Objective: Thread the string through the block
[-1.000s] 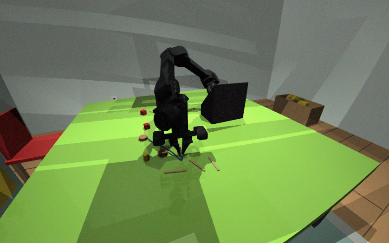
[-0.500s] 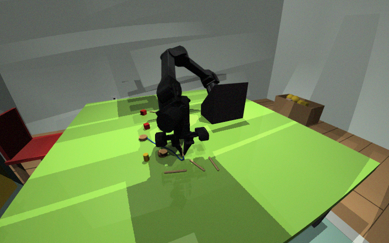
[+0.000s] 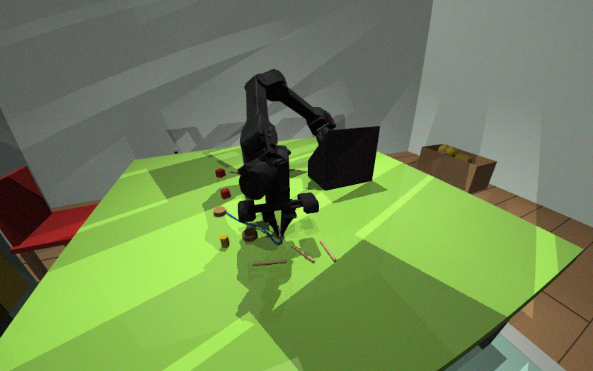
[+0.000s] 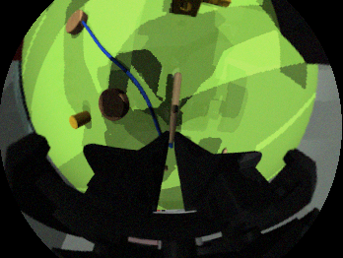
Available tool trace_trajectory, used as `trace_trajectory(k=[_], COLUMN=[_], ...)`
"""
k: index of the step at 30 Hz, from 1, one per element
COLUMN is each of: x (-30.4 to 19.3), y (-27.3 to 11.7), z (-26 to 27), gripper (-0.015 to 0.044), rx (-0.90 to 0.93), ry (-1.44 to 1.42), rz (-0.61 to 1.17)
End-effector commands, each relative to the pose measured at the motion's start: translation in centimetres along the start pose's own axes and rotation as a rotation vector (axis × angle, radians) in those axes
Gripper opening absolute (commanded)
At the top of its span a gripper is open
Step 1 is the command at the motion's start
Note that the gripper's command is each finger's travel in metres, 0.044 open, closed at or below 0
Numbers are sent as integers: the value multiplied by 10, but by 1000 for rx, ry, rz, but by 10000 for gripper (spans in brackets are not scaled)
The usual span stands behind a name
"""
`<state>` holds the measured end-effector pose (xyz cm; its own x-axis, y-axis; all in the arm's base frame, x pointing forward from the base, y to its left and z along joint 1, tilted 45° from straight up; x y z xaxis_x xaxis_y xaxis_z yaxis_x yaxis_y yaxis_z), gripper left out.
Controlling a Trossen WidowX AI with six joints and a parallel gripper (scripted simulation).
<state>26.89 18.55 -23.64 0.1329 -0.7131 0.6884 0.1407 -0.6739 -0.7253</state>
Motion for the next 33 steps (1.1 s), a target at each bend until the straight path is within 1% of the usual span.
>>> trace_trajectory(k=[1,33], x=[8,47], y=[2,2], z=[-1,-6], gripper=[0,0], rx=[-2,-2], ry=[-3,-4], rz=[-7,-7])
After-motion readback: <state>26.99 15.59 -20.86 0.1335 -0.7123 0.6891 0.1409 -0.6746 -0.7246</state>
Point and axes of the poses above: the point midway between the two fingers, 35 mm back from their tips, its own y axis out along the fingers, its own z axis across the jaws, x = y × z, the point moved 2 cm from there along -y, back along the fingers, and after that the axes turned 10 degrees about -y, right-handed, at the moved point
